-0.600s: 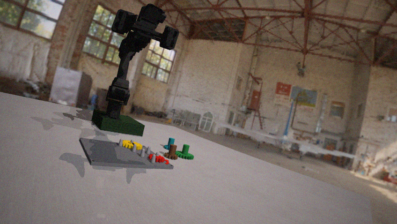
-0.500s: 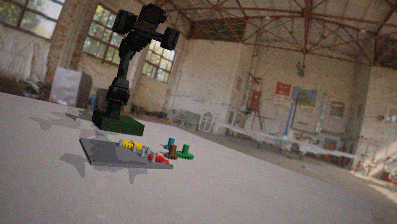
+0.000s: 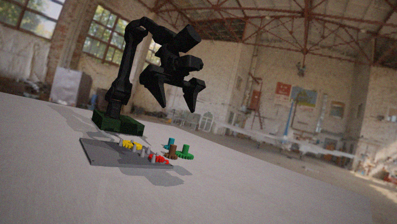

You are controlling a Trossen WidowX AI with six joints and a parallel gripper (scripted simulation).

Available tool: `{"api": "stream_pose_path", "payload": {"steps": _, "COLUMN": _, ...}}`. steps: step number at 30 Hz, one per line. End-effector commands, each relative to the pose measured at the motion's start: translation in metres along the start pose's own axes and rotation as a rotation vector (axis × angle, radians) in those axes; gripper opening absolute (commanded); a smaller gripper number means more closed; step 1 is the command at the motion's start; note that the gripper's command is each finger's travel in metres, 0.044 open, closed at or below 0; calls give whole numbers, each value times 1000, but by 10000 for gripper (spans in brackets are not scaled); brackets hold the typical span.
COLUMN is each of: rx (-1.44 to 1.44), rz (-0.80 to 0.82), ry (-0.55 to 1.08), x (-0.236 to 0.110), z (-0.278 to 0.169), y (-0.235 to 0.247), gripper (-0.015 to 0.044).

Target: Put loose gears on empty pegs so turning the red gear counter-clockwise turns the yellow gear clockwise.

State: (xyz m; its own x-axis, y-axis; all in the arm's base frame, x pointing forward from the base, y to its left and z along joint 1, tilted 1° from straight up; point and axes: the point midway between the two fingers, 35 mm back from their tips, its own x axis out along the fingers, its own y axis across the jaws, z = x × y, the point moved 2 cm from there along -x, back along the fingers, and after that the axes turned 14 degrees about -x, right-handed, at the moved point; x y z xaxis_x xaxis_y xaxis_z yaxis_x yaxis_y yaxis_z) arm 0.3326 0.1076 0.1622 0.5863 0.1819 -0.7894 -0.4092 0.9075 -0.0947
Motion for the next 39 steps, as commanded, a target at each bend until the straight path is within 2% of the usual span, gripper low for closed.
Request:
{"api": "stream_pose_path", "payload": {"steps": 1, "rx": -78, "rz": 103, "ry": 351, "x": 28, "z": -34, "y": 51, "gripper": 440}}
{"api": "stream_pose_path", "payload": {"steps": 4, "rx": -132, "rz": 139, "ry": 550, "x": 34, "z": -55, "y": 76, "gripper": 440}}
{"api": "stream_pose_path", "payload": {"steps": 6, "rx": -144, "rz": 144, "ry": 594, "x": 34, "z": -59, "y": 81, "gripper": 440}}
{"api": "stream_pose_path", "payload": {"steps": 16, "rx": -144, "rz": 145, "ry": 593, "x": 37, "z": -57, "y": 83, "gripper": 440}}
{"api": "stream_pose_path", "payload": {"steps": 39, "rx": -144, "rz": 145, "ry": 594, "x": 69, "z": -79, "y": 86, "gripper": 440}}
